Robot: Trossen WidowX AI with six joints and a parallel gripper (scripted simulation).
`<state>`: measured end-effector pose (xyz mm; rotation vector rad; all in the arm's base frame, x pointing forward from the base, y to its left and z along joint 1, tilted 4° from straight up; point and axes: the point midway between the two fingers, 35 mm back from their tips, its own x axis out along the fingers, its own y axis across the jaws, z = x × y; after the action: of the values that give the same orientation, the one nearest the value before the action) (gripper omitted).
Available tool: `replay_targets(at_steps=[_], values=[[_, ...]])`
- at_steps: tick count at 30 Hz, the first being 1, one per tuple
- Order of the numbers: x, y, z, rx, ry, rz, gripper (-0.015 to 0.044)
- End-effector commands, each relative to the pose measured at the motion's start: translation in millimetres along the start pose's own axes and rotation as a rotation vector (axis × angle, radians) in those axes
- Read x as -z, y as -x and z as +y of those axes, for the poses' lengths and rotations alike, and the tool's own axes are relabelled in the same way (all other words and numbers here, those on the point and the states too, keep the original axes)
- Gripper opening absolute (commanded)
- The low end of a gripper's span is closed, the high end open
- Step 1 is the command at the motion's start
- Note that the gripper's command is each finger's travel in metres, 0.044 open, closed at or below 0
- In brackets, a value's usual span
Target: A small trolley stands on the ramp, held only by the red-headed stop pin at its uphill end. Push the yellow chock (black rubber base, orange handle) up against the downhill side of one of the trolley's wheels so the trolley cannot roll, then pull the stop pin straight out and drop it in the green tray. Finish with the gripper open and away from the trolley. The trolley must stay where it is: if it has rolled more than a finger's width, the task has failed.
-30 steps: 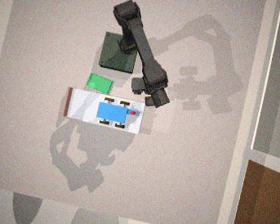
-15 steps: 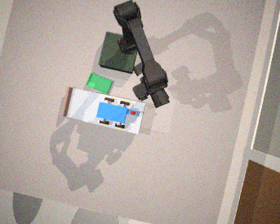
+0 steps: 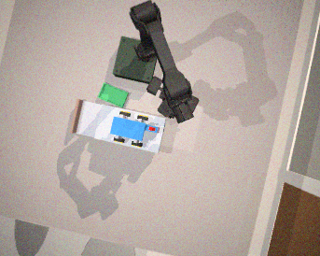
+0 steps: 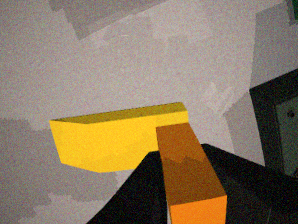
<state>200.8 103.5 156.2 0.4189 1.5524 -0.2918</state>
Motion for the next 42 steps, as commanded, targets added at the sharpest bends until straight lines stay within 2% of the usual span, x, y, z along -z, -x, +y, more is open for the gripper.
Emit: replay_targets(at_steps=[1, 5, 14, 42], values=[[0, 0, 0, 0.002, 0.141, 0.003, 0.0], [0, 0, 0, 0.003, 0.253, 0.004, 0.0], [-2, 0, -4, 0.003, 0.258, 0.003, 0.0], [-54, -4, -85, 0.014, 0.258, -0.001, 0.0]])
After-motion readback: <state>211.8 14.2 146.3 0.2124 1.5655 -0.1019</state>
